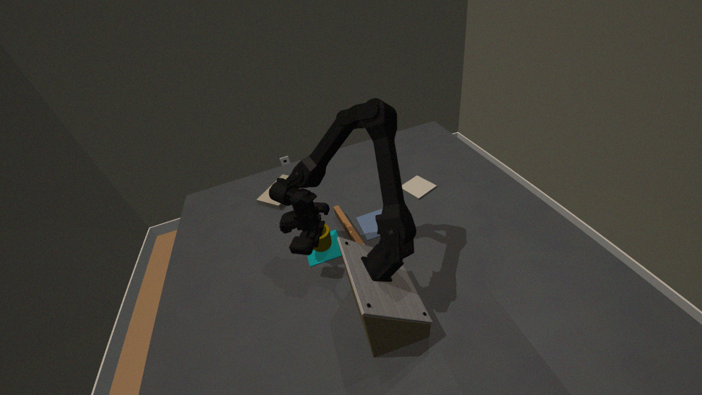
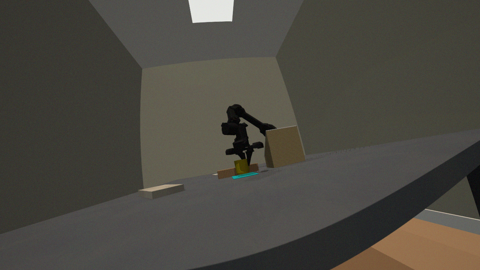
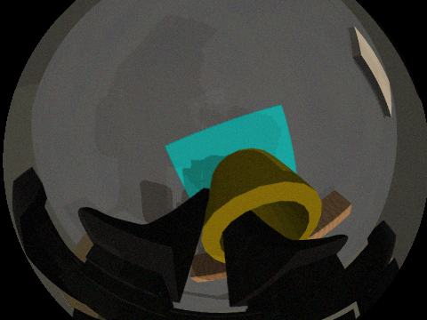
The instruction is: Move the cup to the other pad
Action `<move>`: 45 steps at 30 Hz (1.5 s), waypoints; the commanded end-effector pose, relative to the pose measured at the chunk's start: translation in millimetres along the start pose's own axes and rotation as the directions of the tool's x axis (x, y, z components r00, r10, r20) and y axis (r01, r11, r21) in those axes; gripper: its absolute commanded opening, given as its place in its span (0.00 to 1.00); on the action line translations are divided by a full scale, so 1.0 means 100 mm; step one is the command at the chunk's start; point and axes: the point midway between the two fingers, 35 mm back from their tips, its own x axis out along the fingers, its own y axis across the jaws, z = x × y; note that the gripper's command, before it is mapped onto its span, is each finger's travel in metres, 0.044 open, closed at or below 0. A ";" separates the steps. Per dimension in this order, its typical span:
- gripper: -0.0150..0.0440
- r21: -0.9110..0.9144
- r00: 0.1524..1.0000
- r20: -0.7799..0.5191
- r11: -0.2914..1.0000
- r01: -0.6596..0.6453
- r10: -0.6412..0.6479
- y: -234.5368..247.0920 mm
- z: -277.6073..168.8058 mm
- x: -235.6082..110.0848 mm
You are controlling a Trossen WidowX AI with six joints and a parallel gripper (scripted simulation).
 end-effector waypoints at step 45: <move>0.50 -0.008 1.000 -0.005 1.000 -0.001 0.001 0.01 0.00 -0.21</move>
